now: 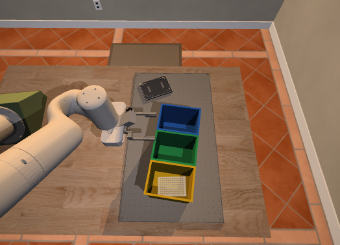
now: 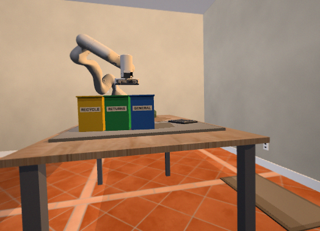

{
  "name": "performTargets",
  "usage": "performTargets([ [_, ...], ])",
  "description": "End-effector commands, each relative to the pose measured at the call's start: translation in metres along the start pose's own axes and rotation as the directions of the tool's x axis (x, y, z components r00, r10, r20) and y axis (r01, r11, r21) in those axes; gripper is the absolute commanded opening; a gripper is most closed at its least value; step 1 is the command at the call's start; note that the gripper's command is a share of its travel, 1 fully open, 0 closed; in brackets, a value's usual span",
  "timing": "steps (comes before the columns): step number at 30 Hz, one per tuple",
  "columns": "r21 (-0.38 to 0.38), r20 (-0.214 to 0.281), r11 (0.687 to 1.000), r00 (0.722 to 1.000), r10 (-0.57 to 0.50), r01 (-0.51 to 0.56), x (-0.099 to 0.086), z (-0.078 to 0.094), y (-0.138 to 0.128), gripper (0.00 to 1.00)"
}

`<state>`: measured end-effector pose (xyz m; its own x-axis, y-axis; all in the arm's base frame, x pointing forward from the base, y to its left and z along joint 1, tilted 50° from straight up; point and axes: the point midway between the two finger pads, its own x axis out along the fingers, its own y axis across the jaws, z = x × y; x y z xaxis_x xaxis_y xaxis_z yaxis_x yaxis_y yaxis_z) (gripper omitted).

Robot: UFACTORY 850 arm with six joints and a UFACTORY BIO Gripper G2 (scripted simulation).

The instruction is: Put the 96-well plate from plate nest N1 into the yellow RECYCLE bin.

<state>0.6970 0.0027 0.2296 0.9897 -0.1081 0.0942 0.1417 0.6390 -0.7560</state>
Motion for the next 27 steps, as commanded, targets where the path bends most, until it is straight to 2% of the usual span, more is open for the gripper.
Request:
performTargets([
  [1,0.001,0.001,1.000,1.000,-0.001,0.001,-0.009,0.007,0.022,0.18],
  [14,0.001,0.001,1.000,1.000,-0.001,0.001,-0.030,0.021,0.071,0.18],
  [27,0.001,0.001,1.000,1.000,-0.001,0.001,-0.031,0.022,0.073,0.18],
])
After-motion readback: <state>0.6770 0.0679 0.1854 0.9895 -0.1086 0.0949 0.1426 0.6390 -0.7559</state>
